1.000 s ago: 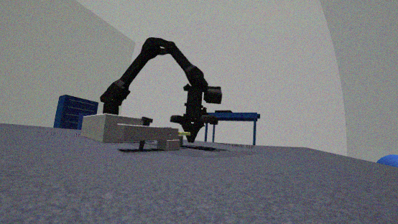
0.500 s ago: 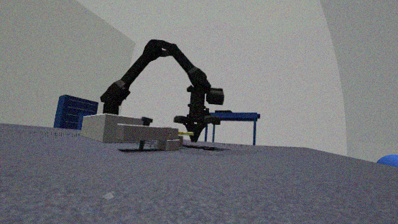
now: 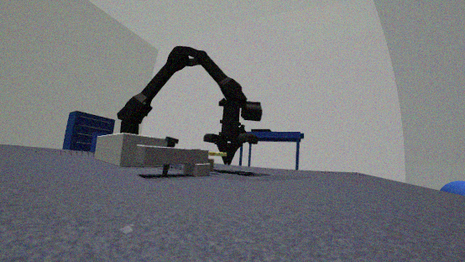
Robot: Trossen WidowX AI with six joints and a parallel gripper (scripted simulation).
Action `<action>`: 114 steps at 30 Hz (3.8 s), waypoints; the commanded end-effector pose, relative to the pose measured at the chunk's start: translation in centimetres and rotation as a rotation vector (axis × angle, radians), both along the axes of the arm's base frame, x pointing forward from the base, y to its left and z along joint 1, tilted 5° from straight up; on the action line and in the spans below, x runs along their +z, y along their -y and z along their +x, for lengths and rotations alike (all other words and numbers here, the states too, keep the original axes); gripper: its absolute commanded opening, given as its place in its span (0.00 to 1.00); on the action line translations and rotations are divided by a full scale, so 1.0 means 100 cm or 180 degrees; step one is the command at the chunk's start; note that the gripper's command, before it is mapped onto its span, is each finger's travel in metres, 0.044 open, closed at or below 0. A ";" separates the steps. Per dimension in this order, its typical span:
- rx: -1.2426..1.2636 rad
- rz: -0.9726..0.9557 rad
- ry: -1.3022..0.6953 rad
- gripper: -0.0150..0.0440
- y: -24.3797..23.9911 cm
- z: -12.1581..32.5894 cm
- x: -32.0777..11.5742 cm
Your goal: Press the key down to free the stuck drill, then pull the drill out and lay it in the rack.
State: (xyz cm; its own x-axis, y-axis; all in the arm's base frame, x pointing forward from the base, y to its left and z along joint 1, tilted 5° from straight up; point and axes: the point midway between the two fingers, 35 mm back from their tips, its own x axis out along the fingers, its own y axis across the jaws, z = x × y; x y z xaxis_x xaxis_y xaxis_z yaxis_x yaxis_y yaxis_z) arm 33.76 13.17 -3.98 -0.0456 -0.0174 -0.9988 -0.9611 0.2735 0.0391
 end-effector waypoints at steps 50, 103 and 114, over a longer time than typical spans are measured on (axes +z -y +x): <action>-0.0004 0.0010 0.0003 0.25 0.002 0.000 0.031; -0.0004 0.0020 -0.0016 0.25 -0.027 -0.060 0.030; -0.0004 0.0022 -0.0018 0.25 -0.033 -0.068 0.024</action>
State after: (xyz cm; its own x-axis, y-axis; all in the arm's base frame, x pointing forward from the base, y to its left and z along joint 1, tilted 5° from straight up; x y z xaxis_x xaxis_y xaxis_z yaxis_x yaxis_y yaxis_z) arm 27.12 16.42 -1.09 -0.0473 -0.0123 -0.9988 -0.9617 0.2709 0.0422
